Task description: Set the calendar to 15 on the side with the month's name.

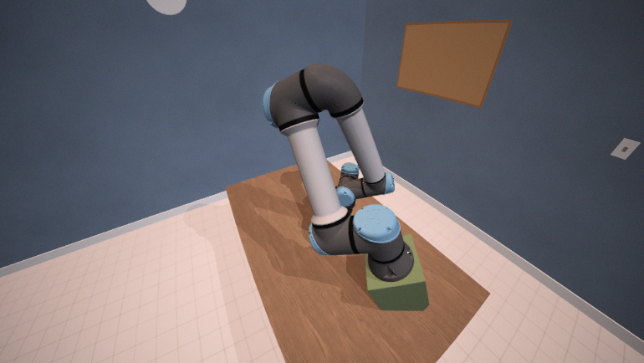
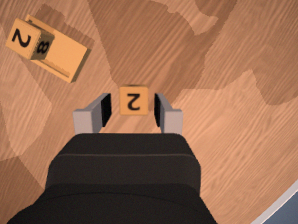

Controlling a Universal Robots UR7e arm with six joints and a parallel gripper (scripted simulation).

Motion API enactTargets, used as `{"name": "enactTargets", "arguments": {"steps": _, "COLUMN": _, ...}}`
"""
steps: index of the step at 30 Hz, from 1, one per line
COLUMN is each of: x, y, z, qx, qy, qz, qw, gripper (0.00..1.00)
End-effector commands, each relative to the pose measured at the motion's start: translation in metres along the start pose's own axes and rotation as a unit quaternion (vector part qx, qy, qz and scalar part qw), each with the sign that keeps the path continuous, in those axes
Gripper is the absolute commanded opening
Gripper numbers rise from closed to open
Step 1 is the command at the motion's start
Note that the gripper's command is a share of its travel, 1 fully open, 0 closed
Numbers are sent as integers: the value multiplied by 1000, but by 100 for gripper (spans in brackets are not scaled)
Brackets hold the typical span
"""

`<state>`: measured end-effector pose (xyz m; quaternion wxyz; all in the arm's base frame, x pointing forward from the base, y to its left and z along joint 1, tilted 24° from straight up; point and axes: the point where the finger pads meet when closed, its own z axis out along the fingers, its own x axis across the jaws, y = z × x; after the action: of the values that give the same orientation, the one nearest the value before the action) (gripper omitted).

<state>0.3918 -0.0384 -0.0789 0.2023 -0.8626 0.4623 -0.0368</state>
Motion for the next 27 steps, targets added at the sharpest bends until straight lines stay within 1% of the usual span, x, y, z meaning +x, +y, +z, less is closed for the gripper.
{"name": "enactTargets", "arguments": {"steps": 1, "x": 0, "y": 0, "z": 0, "qx": 0, "qy": 1, "qz": 0, "qw": 1000, "gripper": 87}}
{"name": "enactTargets", "arguments": {"steps": 12, "x": 0, "y": 0, "z": 2, "qx": 0, "qy": 1, "qz": 0, "qw": 1000, "gripper": 87}}
{"name": "enactTargets", "arguments": {"steps": 24, "x": 0, "y": 0, "z": 20, "qx": 0, "qy": 1, "qz": 0, "qw": 1000, "gripper": 87}}
{"name": "enactTargets", "arguments": {"steps": 27, "x": 0, "y": 0, "z": 22, "qx": 0, "qy": 1, "qz": 0, "qw": 1000, "gripper": 87}}
